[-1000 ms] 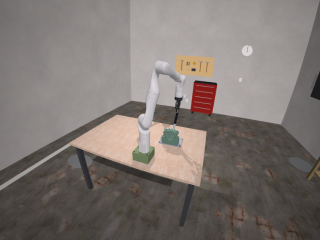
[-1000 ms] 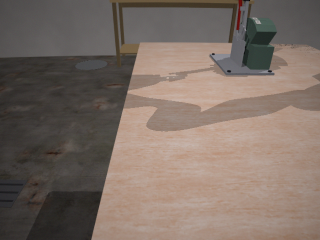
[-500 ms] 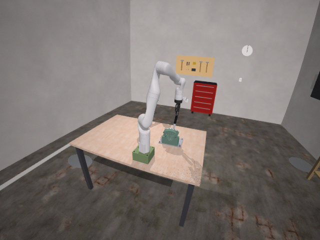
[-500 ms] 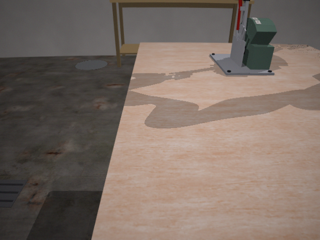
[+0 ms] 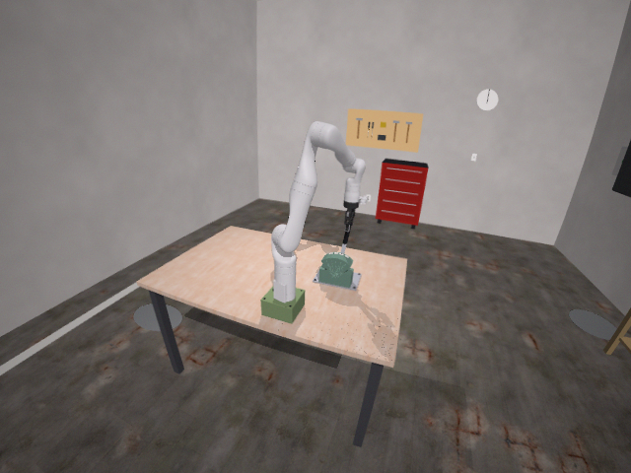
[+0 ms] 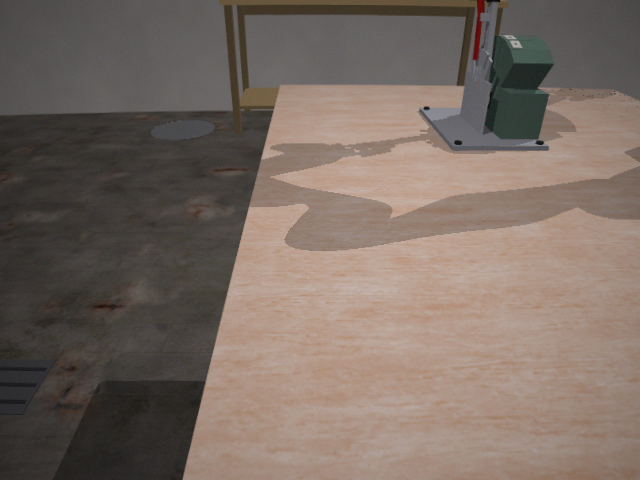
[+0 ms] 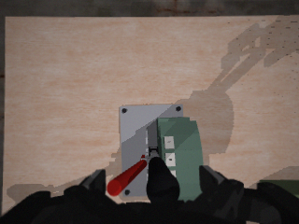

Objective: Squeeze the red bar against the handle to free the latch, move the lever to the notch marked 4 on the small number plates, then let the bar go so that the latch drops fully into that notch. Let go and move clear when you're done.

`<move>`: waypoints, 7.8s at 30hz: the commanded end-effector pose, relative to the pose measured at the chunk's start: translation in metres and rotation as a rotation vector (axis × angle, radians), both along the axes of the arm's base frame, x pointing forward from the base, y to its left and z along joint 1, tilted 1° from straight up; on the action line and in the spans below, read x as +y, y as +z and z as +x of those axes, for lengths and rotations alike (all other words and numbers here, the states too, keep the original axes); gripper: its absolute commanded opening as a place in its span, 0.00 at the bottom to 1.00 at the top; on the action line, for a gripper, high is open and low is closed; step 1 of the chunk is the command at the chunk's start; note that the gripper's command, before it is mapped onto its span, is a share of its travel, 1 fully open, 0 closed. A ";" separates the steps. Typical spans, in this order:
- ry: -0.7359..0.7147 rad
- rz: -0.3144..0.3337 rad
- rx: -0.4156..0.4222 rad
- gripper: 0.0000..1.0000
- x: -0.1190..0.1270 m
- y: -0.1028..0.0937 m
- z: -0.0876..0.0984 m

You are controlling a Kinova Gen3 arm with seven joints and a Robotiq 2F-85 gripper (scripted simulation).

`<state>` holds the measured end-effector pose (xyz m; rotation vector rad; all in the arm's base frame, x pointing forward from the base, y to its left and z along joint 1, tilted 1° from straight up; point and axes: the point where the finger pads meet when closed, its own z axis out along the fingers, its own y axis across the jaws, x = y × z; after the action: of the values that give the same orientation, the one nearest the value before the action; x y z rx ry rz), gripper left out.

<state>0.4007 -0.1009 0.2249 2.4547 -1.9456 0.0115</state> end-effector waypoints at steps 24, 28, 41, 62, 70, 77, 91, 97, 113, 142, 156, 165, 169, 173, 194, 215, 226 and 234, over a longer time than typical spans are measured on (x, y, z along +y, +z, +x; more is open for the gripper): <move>0.001 0.001 0.002 0.98 0.000 -0.008 0.000; 0.001 0.001 0.002 0.98 0.000 -0.008 0.000; 0.001 0.001 0.002 0.98 0.000 -0.008 0.000; 0.001 0.001 0.002 0.00 0.000 -0.008 0.000; 0.001 0.001 0.002 0.00 0.000 -0.008 0.000; 0.001 0.001 0.002 0.00 0.000 -0.008 0.000; 0.001 0.001 0.002 0.00 0.000 -0.008 0.000; 0.001 0.001 0.002 0.00 0.000 -0.008 0.000; 0.001 0.001 0.002 0.00 0.000 -0.008 0.000; 0.001 0.001 0.002 0.00 0.022 -0.006 -0.006; 0.001 0.001 0.002 0.00 0.051 -0.007 -0.012; 0.001 0.001 0.002 0.00 0.068 -0.009 -0.016; 0.001 0.001 0.002 0.00 0.070 -0.010 -0.017; 0.001 0.001 0.002 0.00 0.075 -0.010 -0.018; 0.001 0.001 0.002 0.00 0.078 -0.011 -0.019; 0.001 0.001 0.002 0.00 0.078 -0.011 -0.019; 0.001 0.001 0.002 0.00 0.079 -0.011 -0.019; 0.001 0.001 0.002 0.00 0.088 -0.013 -0.021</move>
<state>0.3813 -0.0224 0.2169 2.4414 -1.9558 0.0304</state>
